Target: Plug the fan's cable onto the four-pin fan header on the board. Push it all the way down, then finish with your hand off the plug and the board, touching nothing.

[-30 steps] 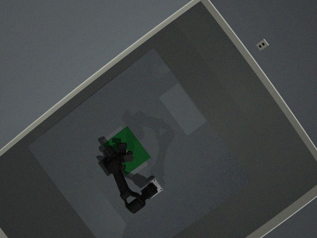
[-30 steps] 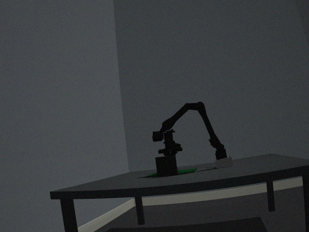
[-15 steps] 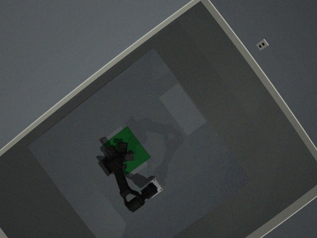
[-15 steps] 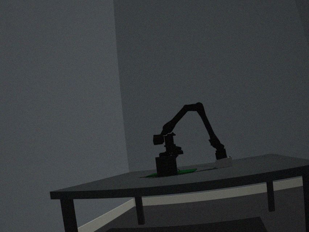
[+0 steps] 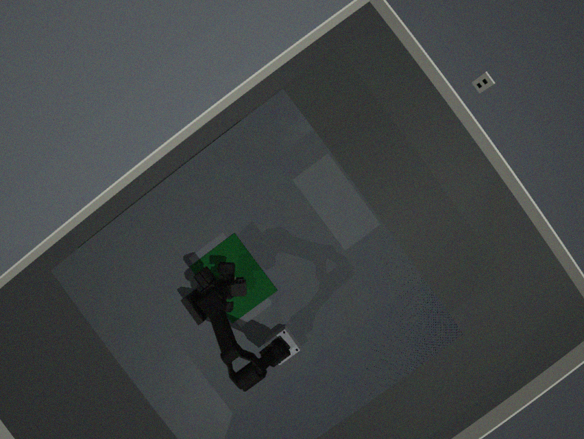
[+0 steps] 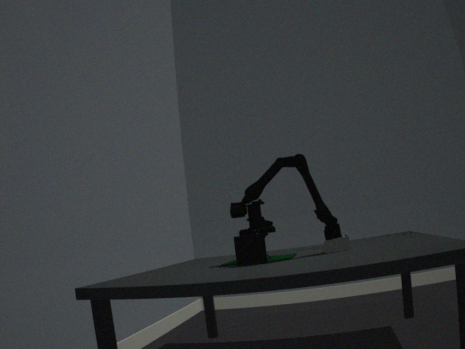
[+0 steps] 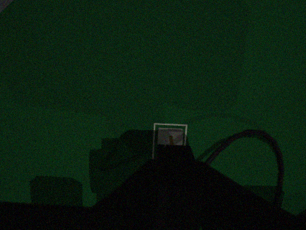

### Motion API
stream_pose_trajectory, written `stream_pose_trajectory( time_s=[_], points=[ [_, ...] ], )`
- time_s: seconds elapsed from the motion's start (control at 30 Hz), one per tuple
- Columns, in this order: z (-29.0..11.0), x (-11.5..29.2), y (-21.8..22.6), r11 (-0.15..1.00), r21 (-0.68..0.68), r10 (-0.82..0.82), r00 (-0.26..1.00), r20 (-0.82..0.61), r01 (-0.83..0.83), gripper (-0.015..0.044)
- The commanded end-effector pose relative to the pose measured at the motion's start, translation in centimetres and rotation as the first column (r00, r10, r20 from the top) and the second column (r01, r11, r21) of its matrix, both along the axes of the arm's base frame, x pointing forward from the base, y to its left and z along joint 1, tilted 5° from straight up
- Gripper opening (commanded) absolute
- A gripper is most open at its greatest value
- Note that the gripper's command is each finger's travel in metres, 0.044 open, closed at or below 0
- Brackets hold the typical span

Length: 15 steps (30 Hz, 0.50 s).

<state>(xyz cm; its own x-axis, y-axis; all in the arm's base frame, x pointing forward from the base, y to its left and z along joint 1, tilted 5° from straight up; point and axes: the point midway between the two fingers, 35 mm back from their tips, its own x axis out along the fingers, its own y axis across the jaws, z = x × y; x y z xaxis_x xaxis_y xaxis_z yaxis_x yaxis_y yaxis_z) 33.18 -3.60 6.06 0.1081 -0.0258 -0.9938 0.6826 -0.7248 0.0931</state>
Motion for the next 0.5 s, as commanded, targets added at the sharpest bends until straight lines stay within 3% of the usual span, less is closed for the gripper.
stream_pose_trajectory(
  time_s=[0.0,0.47],
  points=[
    [0.00,0.06,-0.06,1.000,-0.004,0.003,1.000,0.001,-0.003,0.0000],
    [-0.25,0.06,-0.06,1.000,-0.004,0.002,1.000,0.001,-0.002,0.0000]
  ],
)
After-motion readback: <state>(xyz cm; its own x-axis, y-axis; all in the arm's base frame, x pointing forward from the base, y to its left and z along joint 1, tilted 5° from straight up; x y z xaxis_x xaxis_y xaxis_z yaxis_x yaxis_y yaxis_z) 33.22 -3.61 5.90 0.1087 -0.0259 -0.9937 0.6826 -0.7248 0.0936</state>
